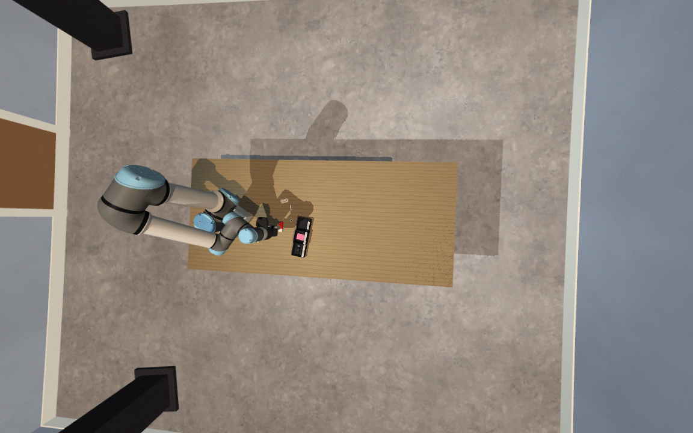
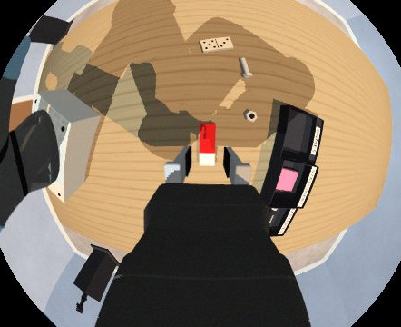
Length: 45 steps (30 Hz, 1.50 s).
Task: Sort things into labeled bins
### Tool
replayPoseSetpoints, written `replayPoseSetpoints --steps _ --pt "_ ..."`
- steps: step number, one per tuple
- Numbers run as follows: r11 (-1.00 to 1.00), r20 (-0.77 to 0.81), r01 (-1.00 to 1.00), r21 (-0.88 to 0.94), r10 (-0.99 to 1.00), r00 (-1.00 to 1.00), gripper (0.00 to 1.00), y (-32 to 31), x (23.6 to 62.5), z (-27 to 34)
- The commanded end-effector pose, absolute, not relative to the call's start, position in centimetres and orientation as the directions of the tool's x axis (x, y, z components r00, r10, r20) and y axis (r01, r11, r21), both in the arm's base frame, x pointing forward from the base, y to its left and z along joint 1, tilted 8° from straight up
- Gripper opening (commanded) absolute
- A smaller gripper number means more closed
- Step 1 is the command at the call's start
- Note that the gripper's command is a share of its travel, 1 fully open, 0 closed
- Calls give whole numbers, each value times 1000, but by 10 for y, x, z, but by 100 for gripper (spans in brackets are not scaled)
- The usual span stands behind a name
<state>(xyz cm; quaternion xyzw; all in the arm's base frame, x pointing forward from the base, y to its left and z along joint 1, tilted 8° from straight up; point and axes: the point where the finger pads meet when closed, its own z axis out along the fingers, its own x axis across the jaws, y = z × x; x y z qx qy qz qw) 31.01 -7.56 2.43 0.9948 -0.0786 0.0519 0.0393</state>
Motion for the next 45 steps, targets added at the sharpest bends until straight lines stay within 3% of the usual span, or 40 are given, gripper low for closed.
replayPoseSetpoints --steps 1,10,27,45 --pt "-984 111 -161 72 -152 982 75 -75 310 25" --pt "-984 111 -161 72 -152 982 75 -75 310 25" --pt "-985 107 -160 69 -152 983 75 -80 317 -36" --pt "-985 107 -161 69 -153 982 75 -82 318 -36"
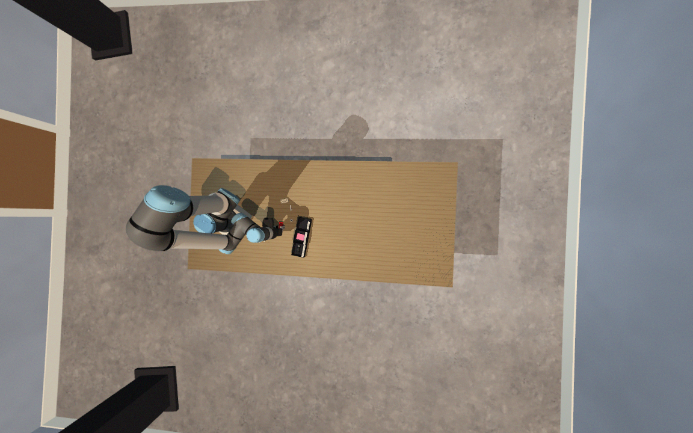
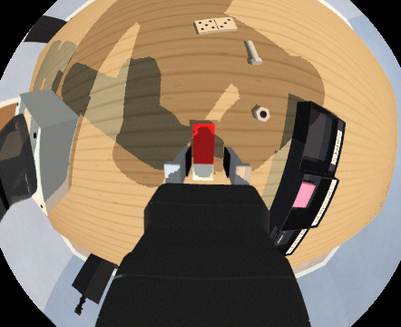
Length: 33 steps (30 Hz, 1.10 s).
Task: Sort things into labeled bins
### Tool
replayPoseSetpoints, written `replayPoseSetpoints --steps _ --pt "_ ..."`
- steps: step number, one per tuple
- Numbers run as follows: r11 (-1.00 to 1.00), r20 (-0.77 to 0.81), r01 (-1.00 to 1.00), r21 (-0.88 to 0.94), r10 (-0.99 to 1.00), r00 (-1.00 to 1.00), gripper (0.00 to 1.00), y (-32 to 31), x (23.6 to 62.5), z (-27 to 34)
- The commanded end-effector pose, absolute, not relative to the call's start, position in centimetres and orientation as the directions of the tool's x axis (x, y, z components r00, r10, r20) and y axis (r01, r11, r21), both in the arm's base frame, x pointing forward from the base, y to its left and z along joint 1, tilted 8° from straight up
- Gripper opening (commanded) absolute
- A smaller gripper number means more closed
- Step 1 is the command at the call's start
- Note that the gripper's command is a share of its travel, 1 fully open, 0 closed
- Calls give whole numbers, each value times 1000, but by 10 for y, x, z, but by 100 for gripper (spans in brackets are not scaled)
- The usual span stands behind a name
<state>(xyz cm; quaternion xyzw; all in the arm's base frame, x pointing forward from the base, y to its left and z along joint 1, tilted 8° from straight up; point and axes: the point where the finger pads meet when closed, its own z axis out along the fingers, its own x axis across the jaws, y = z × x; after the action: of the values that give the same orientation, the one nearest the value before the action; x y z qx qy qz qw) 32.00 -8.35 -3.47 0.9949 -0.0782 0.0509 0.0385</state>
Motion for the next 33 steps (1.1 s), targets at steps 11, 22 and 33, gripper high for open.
replayPoseSetpoints --steps 11,22,33 --pt "-984 107 -161 69 -153 982 75 -80 315 -38" --pt "-985 108 -160 69 -153 982 75 -80 315 -49" --pt "-984 113 -161 73 -152 982 75 -84 319 -47"
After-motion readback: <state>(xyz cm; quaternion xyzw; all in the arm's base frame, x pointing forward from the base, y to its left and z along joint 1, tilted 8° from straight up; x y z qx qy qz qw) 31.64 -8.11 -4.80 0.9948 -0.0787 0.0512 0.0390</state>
